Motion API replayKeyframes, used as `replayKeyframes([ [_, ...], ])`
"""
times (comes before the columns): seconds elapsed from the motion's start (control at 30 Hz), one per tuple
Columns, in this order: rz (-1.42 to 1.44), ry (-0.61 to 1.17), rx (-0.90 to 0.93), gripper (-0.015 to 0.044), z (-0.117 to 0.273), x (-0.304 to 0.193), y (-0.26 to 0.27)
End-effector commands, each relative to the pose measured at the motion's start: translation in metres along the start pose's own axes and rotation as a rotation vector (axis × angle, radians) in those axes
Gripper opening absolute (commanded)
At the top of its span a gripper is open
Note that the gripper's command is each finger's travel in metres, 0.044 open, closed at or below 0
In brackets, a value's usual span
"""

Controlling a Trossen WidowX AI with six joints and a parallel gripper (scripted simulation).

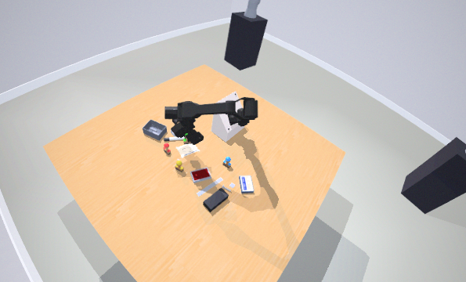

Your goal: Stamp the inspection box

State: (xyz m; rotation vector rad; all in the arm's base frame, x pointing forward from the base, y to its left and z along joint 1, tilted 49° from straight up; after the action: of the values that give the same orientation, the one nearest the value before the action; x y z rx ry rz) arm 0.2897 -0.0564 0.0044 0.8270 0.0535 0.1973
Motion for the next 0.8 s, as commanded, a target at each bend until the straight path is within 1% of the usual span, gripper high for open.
replayKeyframes([
  [0.0, 0.004, 0.0, -0.005, 0.0, 0.009, 0.0, 0.0],
  [0.17, 0.004, 0.0, -0.006, 0.0, 0.011, 0.0, 0.007],
  [0.77, 0.005, 0.001, -0.002, 0.0, 0.012, -0.007, 0.094],
])
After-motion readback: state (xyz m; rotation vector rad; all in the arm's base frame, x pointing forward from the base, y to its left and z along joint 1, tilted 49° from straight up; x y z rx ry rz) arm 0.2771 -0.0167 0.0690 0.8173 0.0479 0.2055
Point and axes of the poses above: the point midway between the two fingers, 35 mm back from their tips, its own z axis back along the fingers, its own y axis across the jaws, x = y × z, the point moved 8 cm from there along z, back along the fingers, and after that the axes turned 8 degrees about z, right-handed, at the moved point
